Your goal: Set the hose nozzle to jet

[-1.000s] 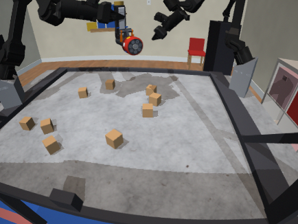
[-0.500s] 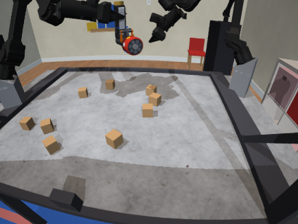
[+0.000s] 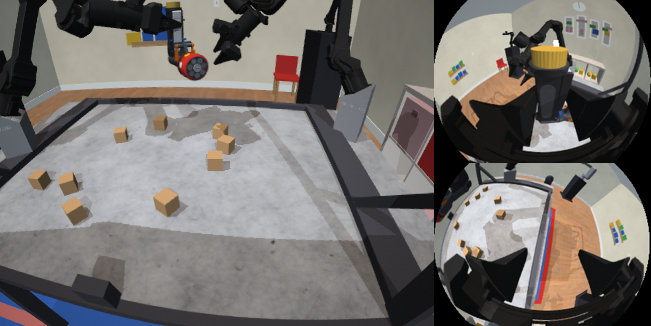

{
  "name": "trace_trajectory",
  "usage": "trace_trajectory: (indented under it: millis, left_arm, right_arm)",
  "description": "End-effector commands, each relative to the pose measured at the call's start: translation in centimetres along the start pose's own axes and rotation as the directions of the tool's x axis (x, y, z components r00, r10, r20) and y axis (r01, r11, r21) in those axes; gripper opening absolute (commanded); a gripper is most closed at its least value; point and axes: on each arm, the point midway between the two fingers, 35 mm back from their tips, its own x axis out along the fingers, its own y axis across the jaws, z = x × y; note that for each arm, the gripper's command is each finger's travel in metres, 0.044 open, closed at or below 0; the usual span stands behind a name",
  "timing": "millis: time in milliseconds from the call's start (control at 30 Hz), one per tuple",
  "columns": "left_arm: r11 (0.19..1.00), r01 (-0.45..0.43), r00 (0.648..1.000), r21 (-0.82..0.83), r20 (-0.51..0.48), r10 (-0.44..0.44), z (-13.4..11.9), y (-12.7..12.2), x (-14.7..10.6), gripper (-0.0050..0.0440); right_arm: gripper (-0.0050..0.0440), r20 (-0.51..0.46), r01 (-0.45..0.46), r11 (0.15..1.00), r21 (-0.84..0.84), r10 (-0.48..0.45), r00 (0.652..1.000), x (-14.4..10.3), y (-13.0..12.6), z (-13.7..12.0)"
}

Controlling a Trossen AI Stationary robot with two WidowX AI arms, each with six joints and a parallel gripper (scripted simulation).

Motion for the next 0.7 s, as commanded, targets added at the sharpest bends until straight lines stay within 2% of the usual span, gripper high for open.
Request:
trace_trajectory:
  millis: [0, 667]
  left_arm:
    - [1.0, -0.003, 1.0, -0.028, 0.024, 0.003, 1.1, 0.4, 0.0, 0.0169]
    - [1.0, -0.003, 1.0, -0.028, 0.024, 0.003, 1.1, 0.4, 0.0, 0.0169]
  right_arm:
    - [0.0406, 0.015, -0.011, 0.999, -0.052, 0.012, 1.0, -0.3, 0.3, 1.4]
    - [0.0406, 0.023, -0.128, 0.932, -0.34, 0.144, 0.989, -1.3, 5.0, 4.5]
